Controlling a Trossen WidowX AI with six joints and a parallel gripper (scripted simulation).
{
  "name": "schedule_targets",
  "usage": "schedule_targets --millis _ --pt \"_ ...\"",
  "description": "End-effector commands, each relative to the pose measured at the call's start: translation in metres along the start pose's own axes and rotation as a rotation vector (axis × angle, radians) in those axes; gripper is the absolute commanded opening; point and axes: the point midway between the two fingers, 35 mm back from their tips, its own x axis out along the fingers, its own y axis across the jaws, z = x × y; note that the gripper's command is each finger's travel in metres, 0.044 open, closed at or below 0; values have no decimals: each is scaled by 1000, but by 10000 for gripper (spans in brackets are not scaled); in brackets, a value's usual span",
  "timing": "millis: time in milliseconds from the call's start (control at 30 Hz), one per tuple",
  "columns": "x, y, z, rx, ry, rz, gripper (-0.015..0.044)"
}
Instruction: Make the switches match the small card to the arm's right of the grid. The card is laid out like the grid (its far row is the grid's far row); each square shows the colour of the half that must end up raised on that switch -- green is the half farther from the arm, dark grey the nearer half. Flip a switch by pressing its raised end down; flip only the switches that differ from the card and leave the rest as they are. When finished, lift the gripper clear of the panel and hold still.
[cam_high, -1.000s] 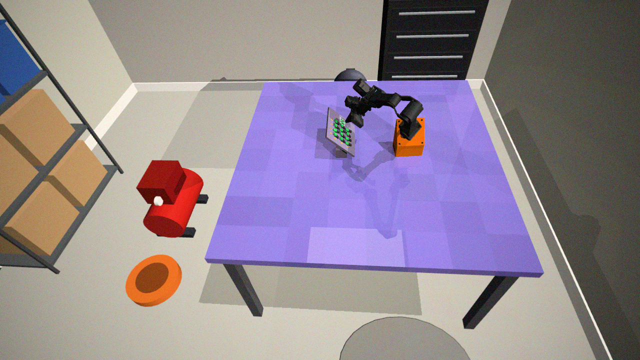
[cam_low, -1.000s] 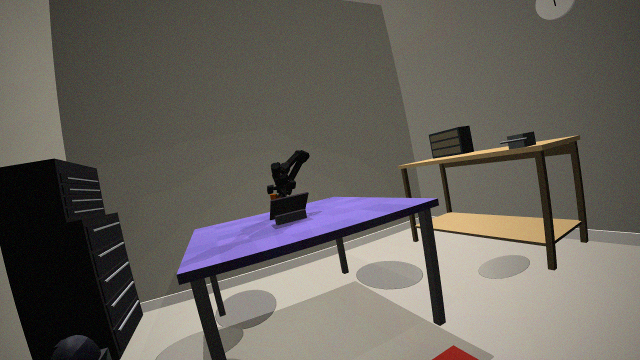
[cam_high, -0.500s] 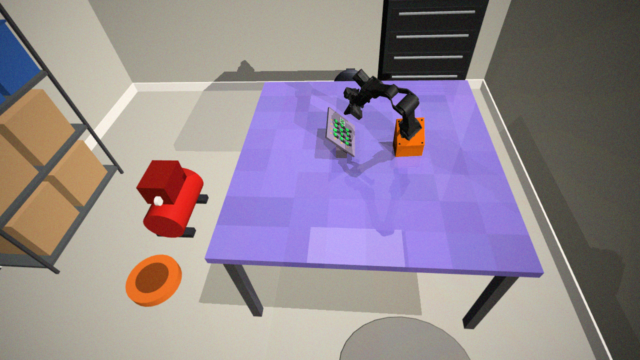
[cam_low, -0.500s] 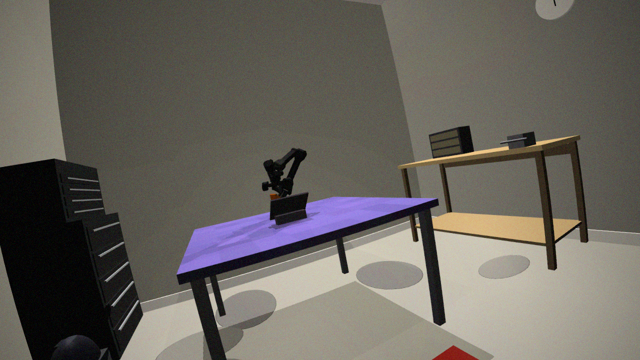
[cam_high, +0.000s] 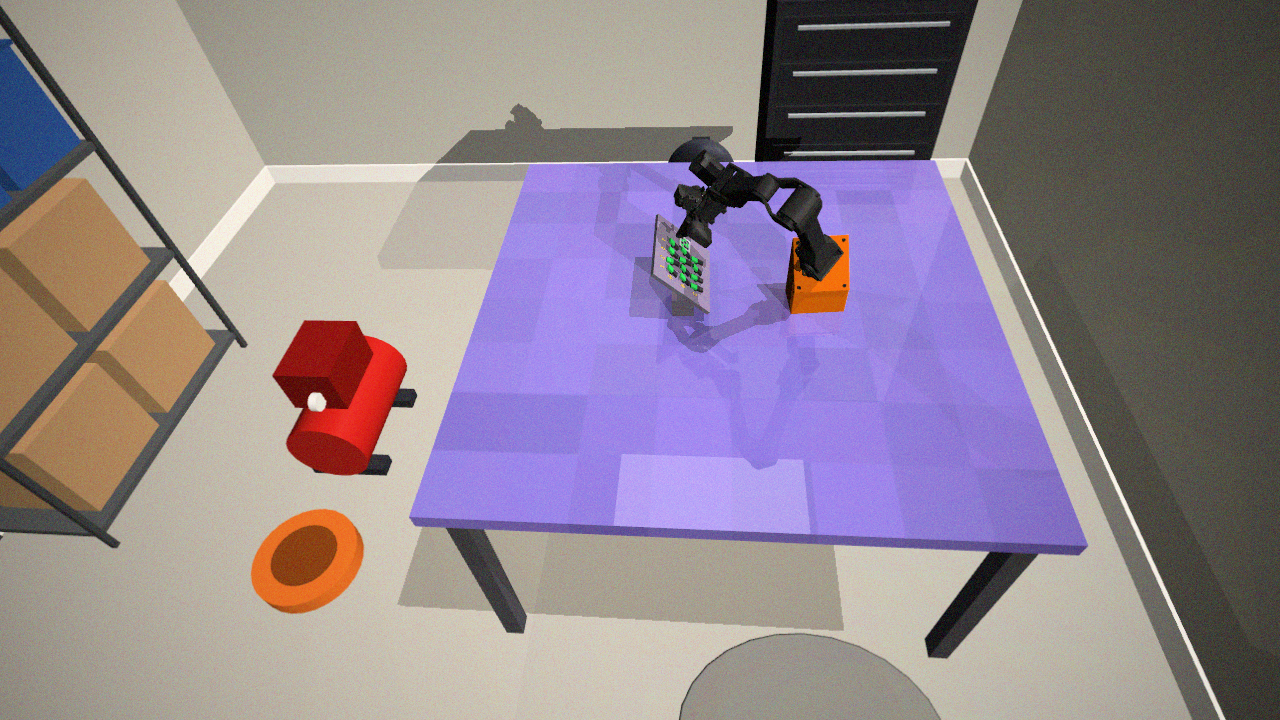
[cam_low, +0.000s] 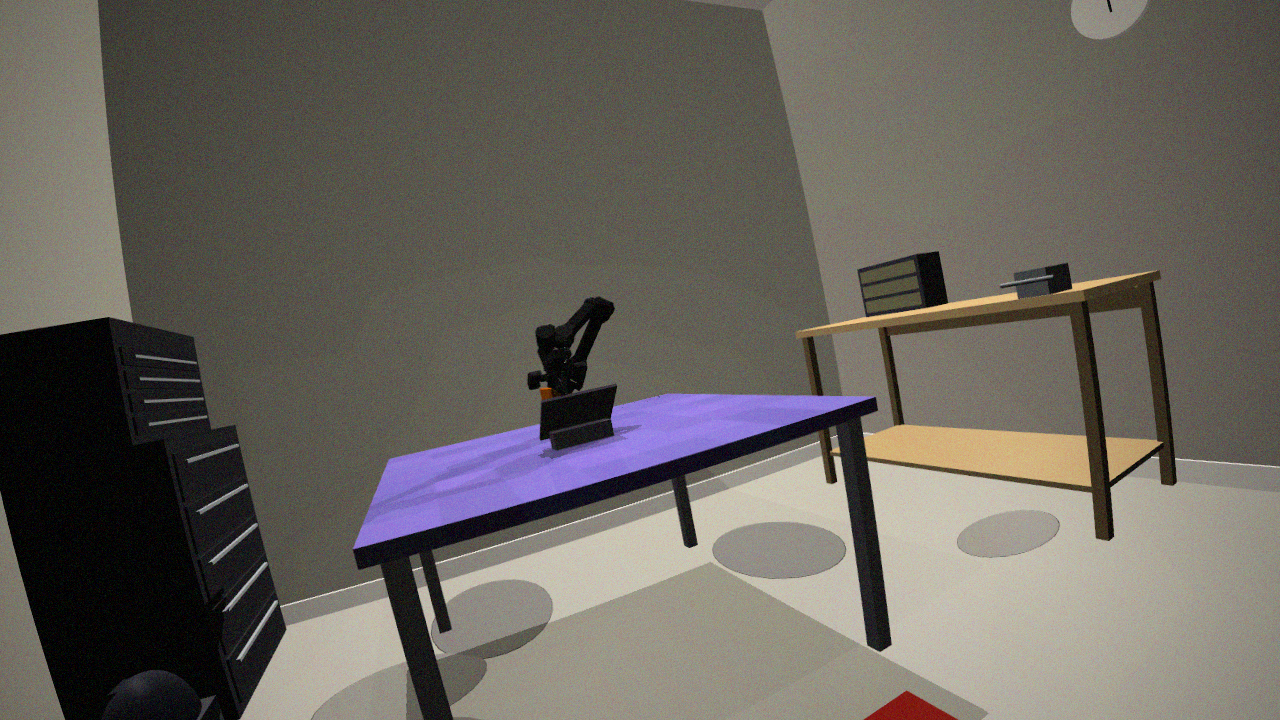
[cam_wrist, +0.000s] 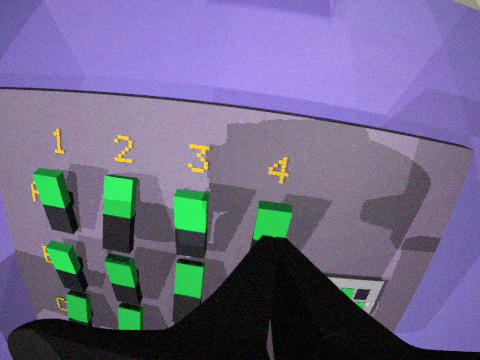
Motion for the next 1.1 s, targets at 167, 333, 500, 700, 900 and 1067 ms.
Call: schedule_targets --millis 167,333,500,700,900,1067 --pt "11 -1 -1 5 2 -3 0" --pt "17 -1 -1 6 1 -3 0" --pt "17 -1 -1 6 1 -3 0" --pt "17 -1 -1 6 1 -3 0" --pt "17 -1 -1 6 1 -3 0" --pt "17 -1 -1 6 1 -3 0"
